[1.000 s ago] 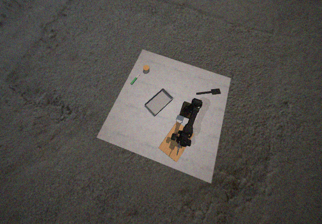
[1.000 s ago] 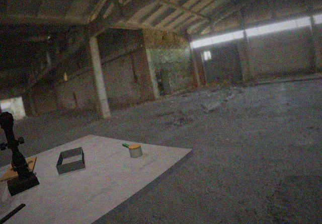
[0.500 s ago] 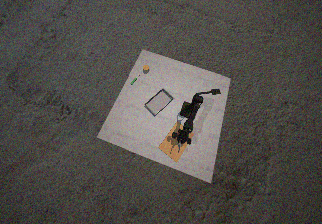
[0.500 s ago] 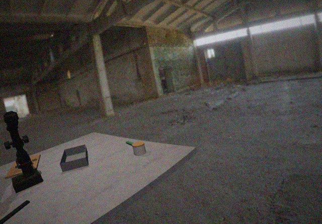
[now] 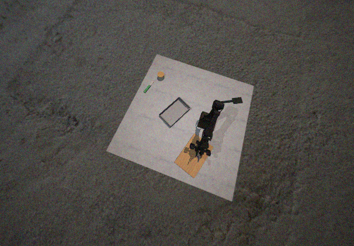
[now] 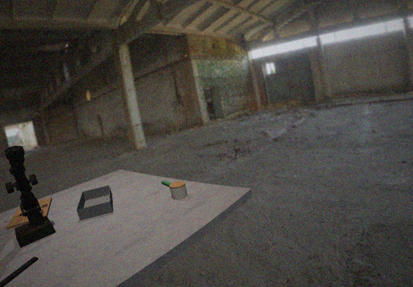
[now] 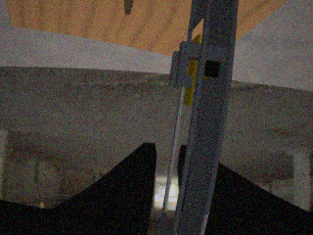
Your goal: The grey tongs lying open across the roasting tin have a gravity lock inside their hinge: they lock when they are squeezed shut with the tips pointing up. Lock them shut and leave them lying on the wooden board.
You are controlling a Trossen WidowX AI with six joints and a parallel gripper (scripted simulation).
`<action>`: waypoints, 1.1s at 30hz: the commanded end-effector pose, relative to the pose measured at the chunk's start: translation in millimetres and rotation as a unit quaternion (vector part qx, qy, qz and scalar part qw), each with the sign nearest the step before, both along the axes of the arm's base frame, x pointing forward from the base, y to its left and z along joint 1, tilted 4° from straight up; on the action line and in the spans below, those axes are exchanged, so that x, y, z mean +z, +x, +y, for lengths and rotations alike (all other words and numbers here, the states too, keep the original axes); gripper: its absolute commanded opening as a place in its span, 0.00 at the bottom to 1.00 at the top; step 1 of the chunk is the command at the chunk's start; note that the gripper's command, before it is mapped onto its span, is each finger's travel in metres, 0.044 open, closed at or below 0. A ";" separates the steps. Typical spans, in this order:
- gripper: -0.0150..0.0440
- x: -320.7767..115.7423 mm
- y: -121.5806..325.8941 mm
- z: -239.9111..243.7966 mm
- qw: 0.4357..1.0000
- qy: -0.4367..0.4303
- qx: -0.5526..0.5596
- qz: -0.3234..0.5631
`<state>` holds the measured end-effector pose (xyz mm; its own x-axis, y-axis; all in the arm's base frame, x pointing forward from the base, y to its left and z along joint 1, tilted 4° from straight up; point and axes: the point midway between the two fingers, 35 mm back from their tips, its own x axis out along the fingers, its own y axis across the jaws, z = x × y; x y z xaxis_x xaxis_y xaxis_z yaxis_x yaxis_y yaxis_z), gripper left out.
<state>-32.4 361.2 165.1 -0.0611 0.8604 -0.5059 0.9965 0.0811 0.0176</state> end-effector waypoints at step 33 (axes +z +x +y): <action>0.00 9.5 3.2 -24.4 0.992 0.124 -0.004 0.013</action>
